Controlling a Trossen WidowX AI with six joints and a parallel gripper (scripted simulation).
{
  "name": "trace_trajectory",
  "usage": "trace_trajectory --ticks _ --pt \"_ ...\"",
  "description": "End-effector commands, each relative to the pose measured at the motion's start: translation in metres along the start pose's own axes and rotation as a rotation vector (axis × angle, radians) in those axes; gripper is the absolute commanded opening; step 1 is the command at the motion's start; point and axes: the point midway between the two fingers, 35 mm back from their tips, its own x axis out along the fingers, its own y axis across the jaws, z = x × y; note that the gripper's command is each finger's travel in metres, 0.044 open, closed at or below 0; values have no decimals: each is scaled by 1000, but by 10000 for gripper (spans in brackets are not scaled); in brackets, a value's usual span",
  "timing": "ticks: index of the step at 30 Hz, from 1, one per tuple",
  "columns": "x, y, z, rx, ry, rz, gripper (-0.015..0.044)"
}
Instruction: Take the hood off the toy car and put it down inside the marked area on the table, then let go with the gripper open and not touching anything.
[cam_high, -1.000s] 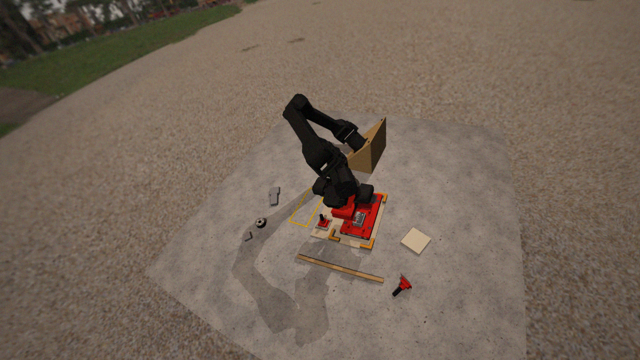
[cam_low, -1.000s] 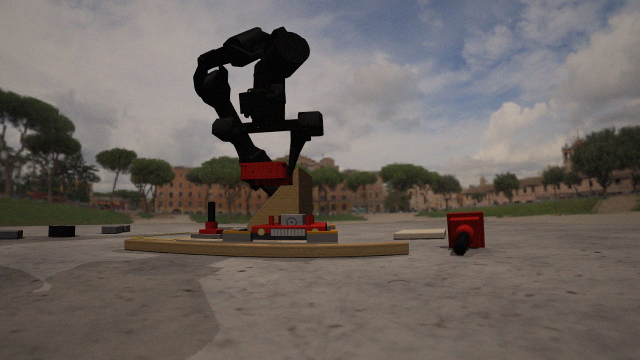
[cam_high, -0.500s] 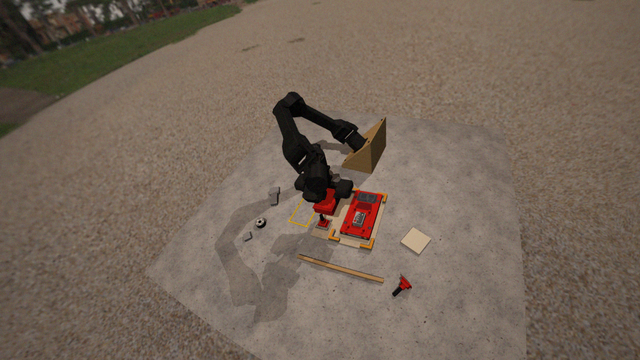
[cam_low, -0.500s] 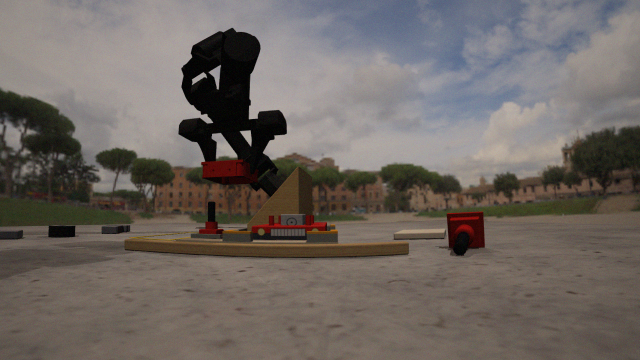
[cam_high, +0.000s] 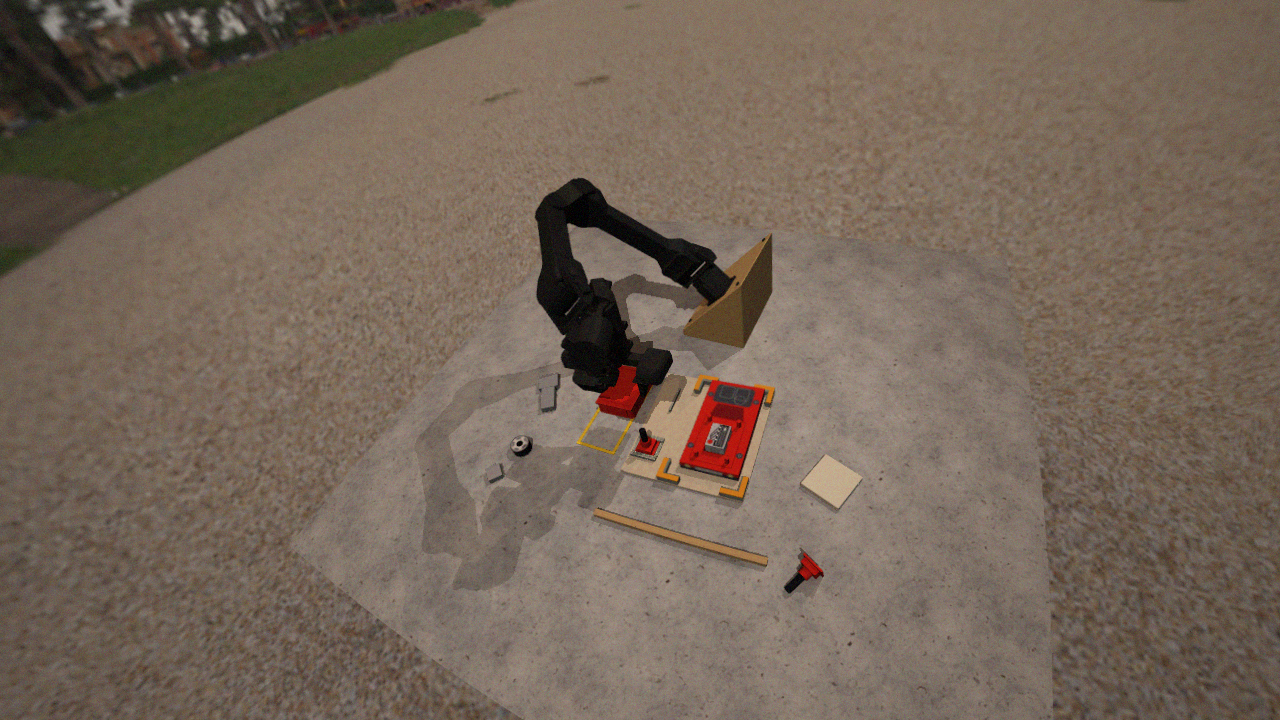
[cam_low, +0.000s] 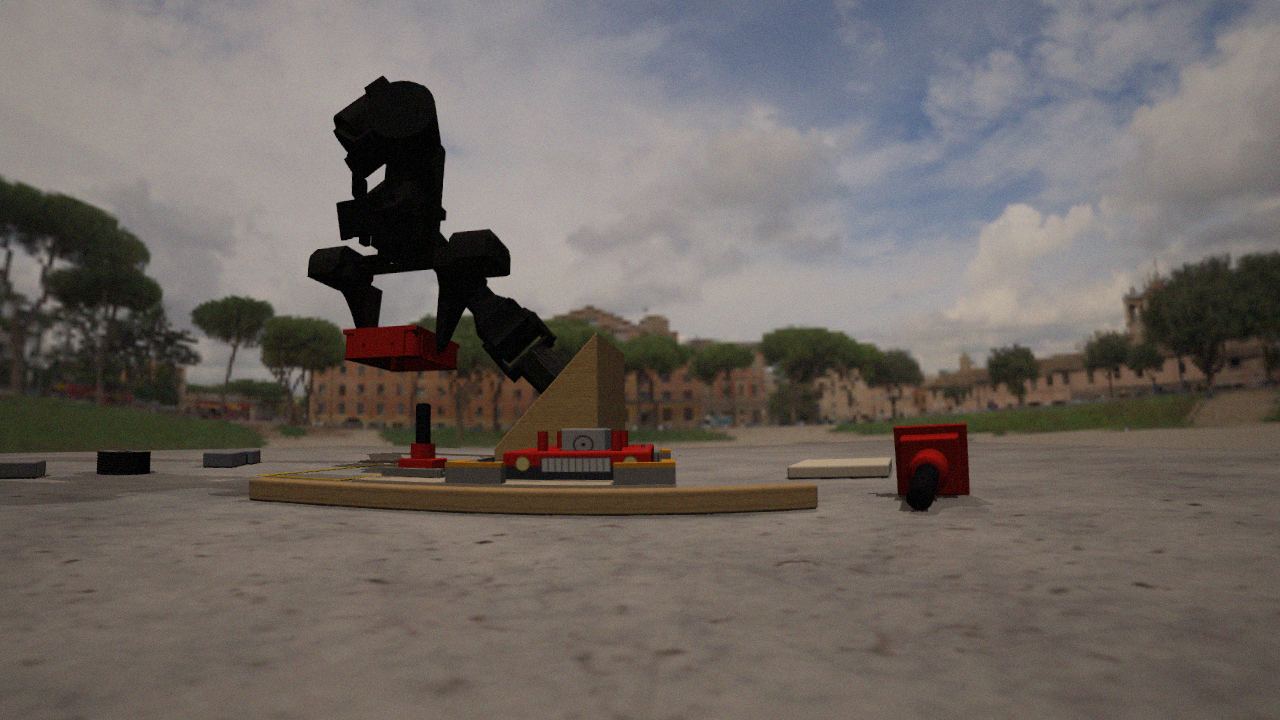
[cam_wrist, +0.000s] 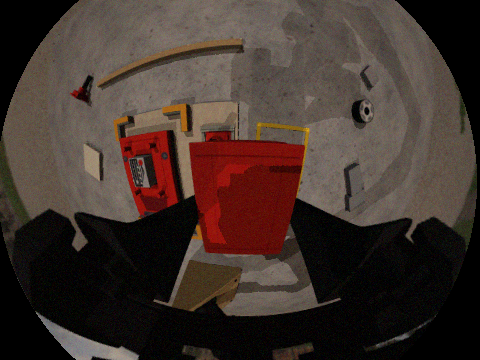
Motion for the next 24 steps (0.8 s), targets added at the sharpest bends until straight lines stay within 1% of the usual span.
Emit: trace_trajectory --ticks 1,12,24 --pt "0 -14 -7 -9 4 -7 0" --pt "0 -56 -23 -16 11 -18 0" --pt "5 -58 -24 -17 11 -18 0"
